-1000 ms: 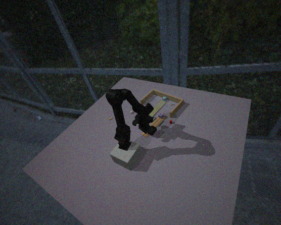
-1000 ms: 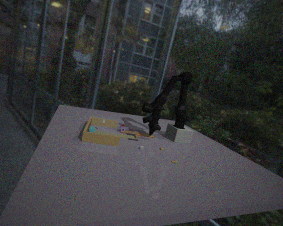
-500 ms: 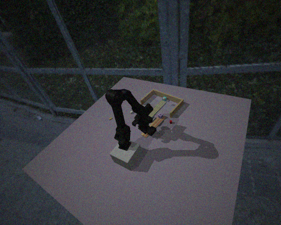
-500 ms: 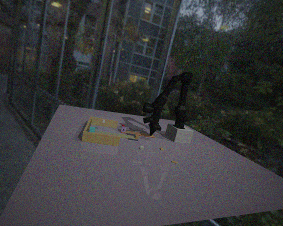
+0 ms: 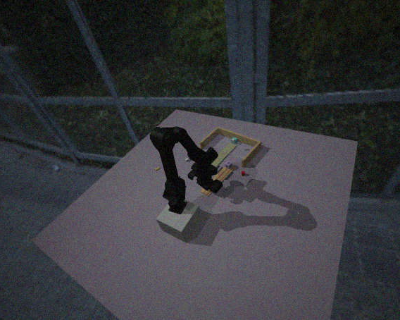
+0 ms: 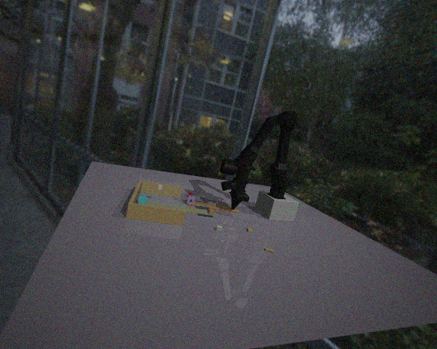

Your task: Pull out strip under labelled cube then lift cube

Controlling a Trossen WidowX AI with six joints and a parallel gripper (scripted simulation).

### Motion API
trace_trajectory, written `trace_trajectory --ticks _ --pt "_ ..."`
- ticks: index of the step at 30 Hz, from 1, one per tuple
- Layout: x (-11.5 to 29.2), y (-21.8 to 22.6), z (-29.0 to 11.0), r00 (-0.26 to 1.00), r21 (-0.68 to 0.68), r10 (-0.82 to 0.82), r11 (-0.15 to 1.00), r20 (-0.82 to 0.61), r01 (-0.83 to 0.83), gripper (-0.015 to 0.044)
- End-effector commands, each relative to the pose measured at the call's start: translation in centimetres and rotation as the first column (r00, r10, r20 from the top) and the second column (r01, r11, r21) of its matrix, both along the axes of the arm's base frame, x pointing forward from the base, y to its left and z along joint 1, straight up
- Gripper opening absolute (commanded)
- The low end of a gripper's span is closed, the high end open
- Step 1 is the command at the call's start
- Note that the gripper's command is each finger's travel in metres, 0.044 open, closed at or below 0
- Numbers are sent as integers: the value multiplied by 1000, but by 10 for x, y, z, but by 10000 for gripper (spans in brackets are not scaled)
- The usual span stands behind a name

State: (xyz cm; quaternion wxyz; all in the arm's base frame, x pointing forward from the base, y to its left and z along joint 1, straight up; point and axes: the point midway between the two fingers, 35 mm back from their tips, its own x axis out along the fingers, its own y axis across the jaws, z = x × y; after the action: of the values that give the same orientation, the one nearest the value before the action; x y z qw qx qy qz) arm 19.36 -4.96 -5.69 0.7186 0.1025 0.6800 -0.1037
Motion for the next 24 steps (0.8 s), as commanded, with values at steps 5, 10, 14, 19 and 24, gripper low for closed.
trace_trajectory --ticks 5,10,14,19,24 --pt "-11 3 -4 999 7 -7 1000 -33 7 0" --pt "2 0 21 1000 3 -4 1000 -16 4 0" --pt "1 0 43 999 7 -7 1000 -31 7 0" --pt "7 -2 42 999 7 -45 999 -31 45 53" --pt "27 -7 43 992 9 -125 992 -29 126 184"
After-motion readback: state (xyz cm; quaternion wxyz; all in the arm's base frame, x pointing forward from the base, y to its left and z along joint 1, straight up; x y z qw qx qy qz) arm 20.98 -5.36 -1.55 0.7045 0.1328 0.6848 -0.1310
